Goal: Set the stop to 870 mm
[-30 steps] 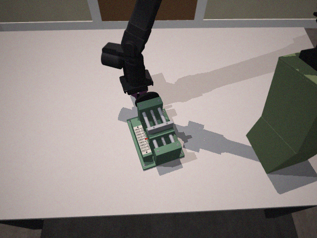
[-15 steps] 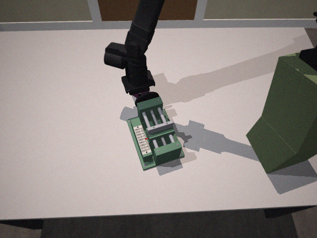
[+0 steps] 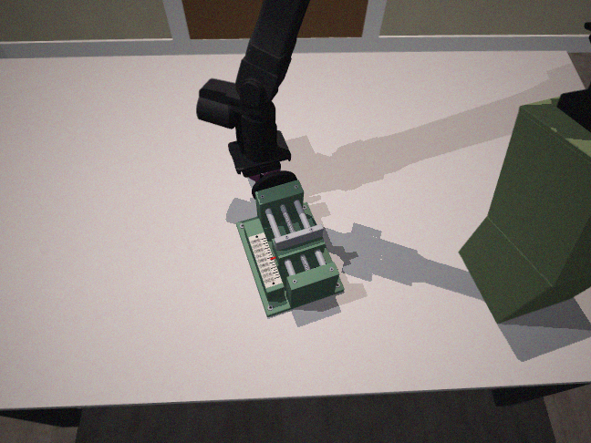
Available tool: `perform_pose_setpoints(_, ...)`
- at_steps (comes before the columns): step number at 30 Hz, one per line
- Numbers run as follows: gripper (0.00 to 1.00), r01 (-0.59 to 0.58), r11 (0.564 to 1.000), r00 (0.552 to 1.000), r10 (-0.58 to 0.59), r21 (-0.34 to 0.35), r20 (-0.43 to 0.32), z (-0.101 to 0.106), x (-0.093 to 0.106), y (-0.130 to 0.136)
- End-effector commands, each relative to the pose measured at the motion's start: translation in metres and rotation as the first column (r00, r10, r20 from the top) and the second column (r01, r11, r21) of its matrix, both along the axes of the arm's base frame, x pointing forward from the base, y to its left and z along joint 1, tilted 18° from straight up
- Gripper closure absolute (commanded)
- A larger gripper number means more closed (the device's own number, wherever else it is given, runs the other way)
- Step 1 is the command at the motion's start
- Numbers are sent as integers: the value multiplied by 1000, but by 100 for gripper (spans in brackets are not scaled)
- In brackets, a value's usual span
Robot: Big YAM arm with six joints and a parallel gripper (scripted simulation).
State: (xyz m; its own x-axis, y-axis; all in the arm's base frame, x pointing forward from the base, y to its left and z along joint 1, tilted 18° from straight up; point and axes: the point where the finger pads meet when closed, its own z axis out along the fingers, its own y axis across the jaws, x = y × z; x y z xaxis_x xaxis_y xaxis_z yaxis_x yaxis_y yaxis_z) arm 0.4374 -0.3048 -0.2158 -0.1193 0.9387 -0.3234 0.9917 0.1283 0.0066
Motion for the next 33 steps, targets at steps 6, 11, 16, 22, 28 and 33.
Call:
perform_pose_setpoints(6, 94, 11, 1000, 1000, -11, 0, -22, -16, -19, -9)
perform_pose_setpoints(11, 94, 11, 1000, 1000, -11, 1, -22, -17, -23, -10)
perform_pose_setpoints(16, 94, 11, 1000, 1000, -11, 0, -23, -19, -31, -12)
perform_pose_setpoints(22, 94, 11, 1000, 1000, -11, 0, -23, -20, -32, -12)
perform_pose_setpoints(28, 94, 11, 1000, 1000, -11, 0, -23, -18, -36, -12)
perform_pose_setpoints(33, 94, 11, 1000, 999, -11, 6, -33, -16, -44, -10)
